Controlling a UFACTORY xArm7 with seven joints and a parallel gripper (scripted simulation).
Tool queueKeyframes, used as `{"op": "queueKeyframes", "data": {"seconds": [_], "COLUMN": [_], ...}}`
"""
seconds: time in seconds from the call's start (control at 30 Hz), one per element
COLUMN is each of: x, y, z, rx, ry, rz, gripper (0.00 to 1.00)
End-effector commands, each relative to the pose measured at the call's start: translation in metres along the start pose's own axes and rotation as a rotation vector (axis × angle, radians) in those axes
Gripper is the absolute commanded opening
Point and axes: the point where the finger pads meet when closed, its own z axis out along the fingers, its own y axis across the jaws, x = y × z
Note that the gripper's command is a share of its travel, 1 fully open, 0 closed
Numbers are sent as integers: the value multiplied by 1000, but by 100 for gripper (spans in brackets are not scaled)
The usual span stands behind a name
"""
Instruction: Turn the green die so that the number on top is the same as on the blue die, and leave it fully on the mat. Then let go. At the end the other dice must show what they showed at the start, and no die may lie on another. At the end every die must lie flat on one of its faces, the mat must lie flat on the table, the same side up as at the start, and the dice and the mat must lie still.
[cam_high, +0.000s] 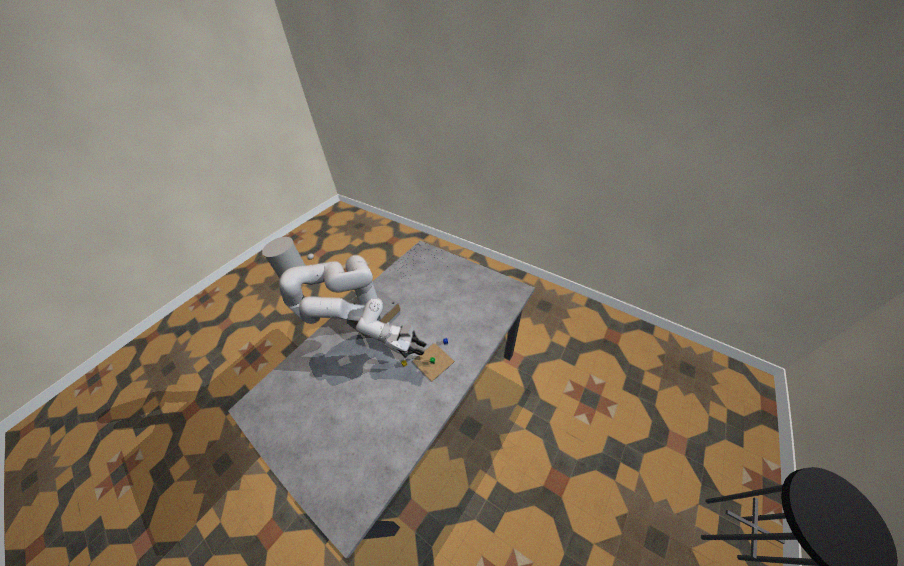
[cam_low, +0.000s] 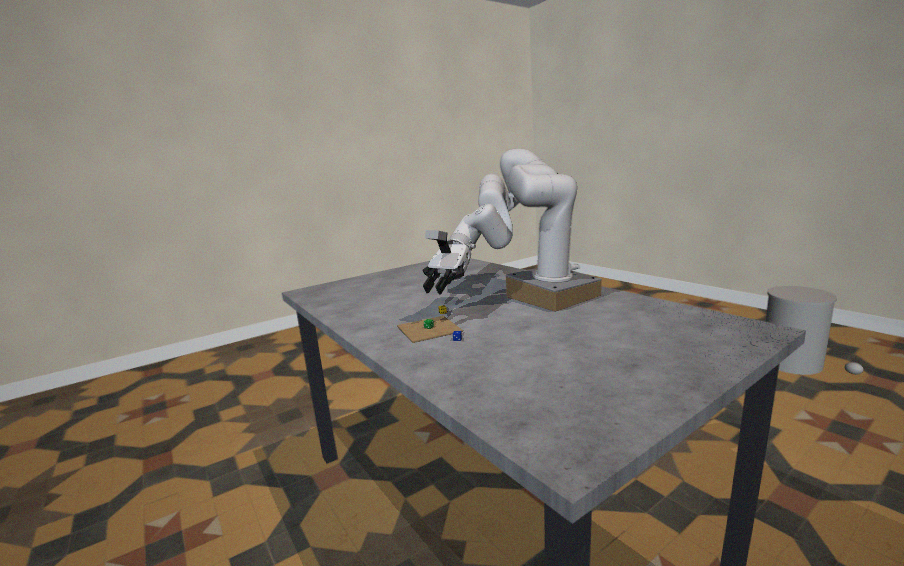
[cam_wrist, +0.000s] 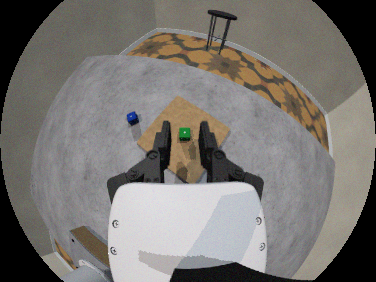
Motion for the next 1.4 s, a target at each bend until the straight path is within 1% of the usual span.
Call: {"op": "queueKeyframes", "data": {"seconds": [0.0, 0.07, 0.13, 0.3, 0.4, 0.43, 0.47, 0.57, 0.6, 0.63, 0.73, 0.8, 0.87, 0.9, 0.93, 0.97, 1.0, 1.03, 1.17, 1.27, 1.33, 1.37], "x": [4, 8, 8, 15, 17, 17, 21, 21, 21, 23, 23, 31, 31, 31, 33, 33, 36, 36, 43, 43, 45, 45], "y": [0, 0, 0, -1, 0, 0, -1, -2, -2, -1, -1, -2, -2, -2, -2, -2, -1, -1, -3, -3, -1, -1], "z": [2, 4, 4, 9, 11, 11, 13, 14, 15, 15, 15, 17, 21, 21, 22, 22, 21, 21, 25, 25, 25, 25], "rx": [2, -1, -1, 0, 1, 1, -2, 1, 1, 0, 0, -6, 6, 6, 5, 5, 1, 0, 10, 10, 3, 2], "ry": [-65, -116, -116, -275, -337, -344, -375, -435, -444, -474, -475, -525, -587, -587, -617, -619, -648, -651, -720, -724, -778, -778], "rz": [-2, -4, -4, -4, -3, -3, -4, -3, -3, -3, -3, -4, -2, -2, -2, -2, -3, -4, -2, -2, -3, -3], "gripper": [36, 36, 36, 36, 36, 36, 36, 36, 36, 36, 36, 36, 36, 36, 36, 36, 36, 36, 36, 36, 36, 36]}}
